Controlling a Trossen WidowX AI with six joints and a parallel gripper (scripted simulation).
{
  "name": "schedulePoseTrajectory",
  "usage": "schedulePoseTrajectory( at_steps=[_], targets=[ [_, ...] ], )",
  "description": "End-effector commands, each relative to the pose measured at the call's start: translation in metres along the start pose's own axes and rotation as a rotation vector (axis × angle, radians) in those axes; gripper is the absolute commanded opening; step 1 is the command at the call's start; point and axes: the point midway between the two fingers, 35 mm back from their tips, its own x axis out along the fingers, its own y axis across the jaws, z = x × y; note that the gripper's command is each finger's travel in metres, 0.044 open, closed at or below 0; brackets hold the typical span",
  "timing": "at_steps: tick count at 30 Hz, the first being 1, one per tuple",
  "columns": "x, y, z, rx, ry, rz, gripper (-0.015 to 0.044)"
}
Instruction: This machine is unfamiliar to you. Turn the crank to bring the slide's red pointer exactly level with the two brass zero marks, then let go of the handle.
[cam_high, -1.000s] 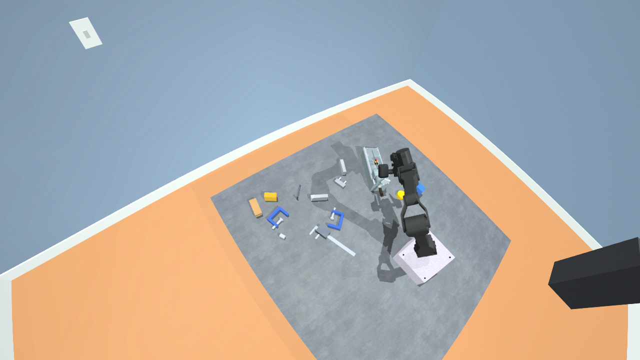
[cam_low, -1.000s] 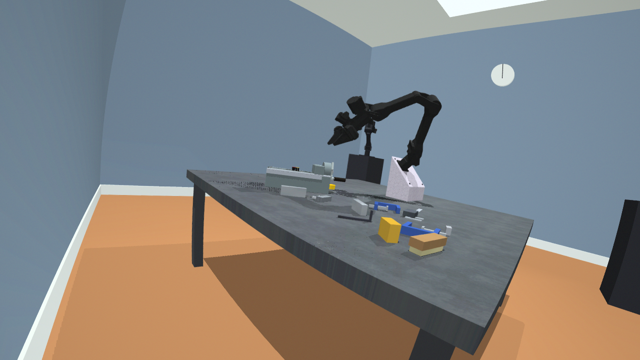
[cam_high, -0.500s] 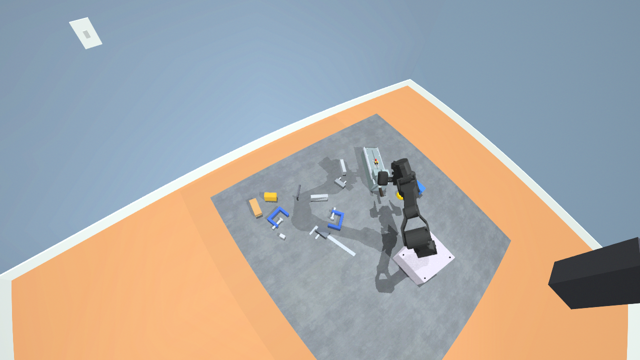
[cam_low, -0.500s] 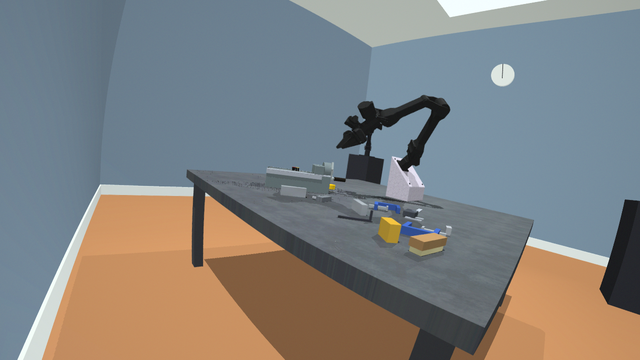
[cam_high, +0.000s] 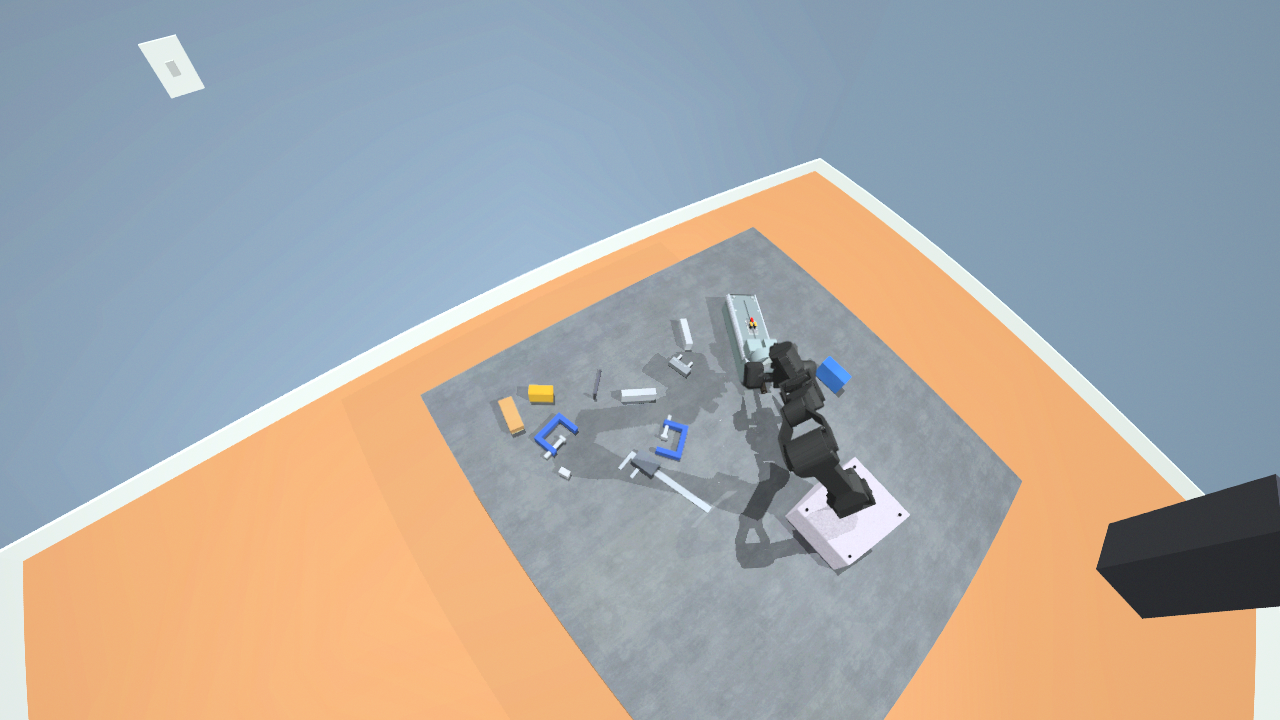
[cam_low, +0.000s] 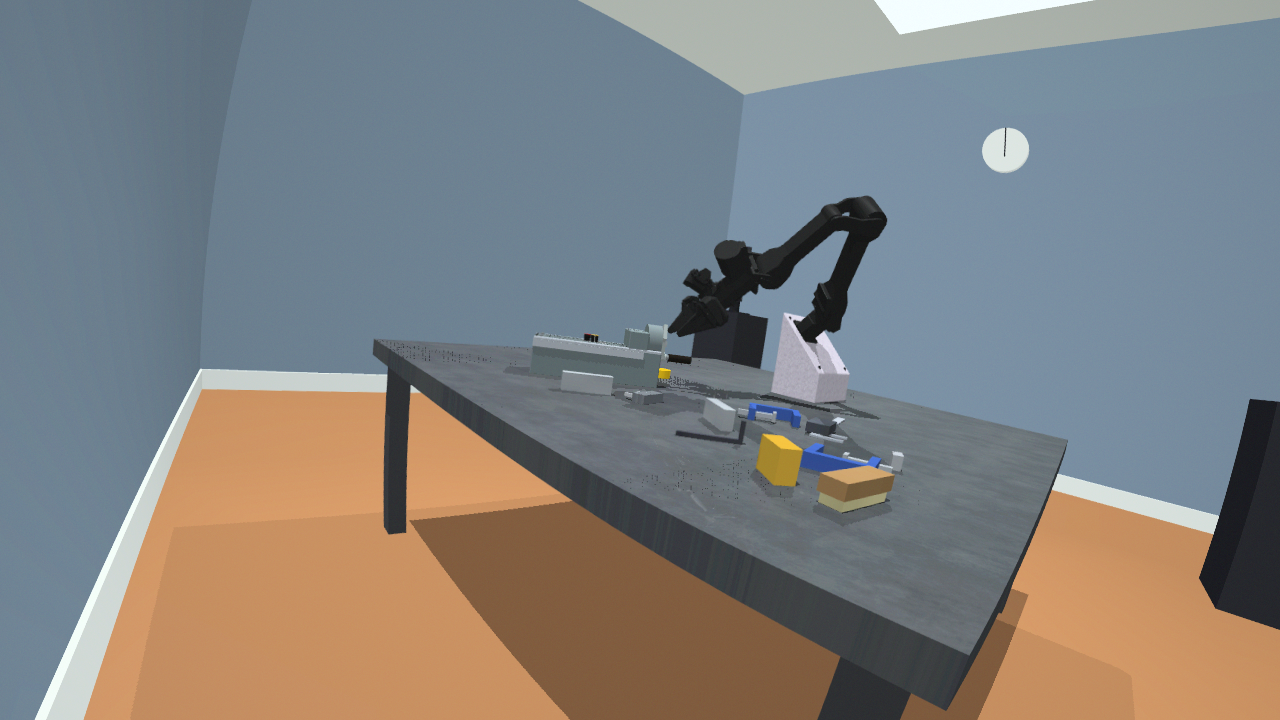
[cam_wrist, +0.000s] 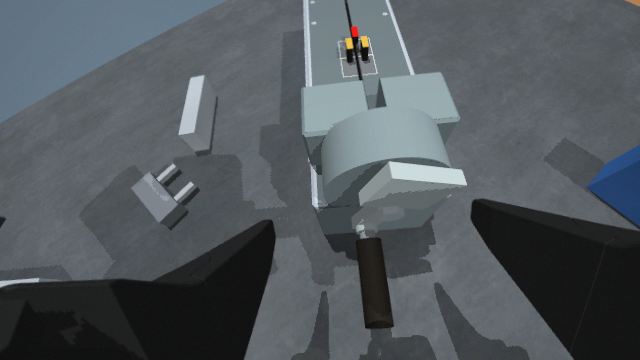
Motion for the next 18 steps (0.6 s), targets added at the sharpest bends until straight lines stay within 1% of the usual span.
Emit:
schedulePoseTrajectory(
  at_steps=[1, 18],
  targets=[
    [0.008, -0.003, -0.016, 0.011, 0.003, -0.003, 0.0440],
    [0.025, -0.002, -0.031, 0.012, 0.005, -0.005, 0.0440]
  ],
)
